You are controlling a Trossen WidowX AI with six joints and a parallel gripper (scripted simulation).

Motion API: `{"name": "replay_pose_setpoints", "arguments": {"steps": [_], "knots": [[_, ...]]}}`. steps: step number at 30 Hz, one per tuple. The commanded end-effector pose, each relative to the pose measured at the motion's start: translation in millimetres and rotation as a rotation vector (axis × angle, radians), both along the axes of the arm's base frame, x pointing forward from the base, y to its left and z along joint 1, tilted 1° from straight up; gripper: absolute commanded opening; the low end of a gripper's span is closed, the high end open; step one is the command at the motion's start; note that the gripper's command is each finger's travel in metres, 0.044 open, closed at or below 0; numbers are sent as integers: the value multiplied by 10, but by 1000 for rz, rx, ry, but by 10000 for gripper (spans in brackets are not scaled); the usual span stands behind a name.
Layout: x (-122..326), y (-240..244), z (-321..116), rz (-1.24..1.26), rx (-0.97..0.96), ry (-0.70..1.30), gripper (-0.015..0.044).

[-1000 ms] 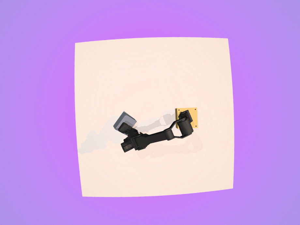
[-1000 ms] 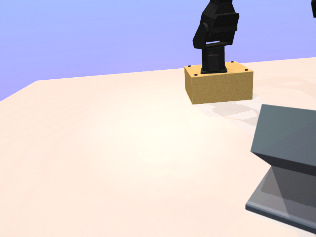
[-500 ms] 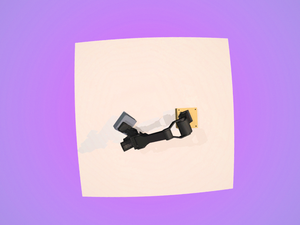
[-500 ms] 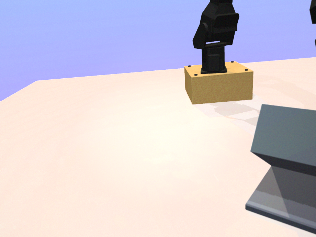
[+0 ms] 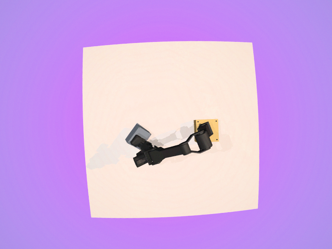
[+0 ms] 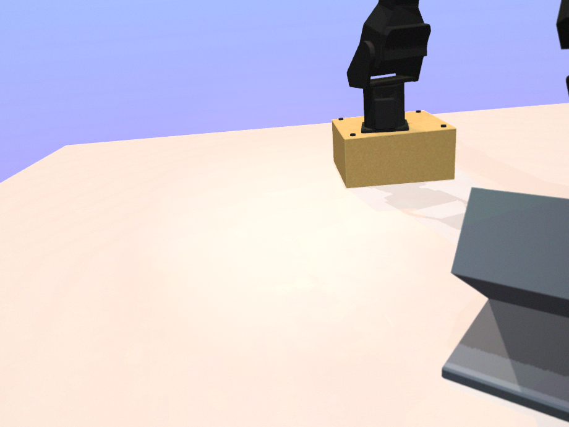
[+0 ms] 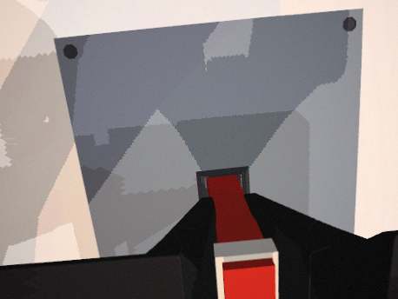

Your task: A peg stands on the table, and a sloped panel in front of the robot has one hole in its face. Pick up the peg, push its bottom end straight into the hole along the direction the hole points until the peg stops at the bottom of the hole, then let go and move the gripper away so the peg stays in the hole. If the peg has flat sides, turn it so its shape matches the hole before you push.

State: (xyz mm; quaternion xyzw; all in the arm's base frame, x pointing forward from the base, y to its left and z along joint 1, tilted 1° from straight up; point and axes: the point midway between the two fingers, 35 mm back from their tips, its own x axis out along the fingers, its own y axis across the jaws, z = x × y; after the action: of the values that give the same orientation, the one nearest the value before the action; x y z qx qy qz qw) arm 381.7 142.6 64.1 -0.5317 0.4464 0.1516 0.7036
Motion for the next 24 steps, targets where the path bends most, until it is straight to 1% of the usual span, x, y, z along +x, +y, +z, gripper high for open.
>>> {"name": "replay_pose_setpoints", "arguments": {"steps": [1,4,21,24], "knots": [[0,0,1,0,0,0,0],[0,0,1,0,0,0,0],[-27,22,46,1,0,2,440],[-60,47,101,2,0,3,440]]}}
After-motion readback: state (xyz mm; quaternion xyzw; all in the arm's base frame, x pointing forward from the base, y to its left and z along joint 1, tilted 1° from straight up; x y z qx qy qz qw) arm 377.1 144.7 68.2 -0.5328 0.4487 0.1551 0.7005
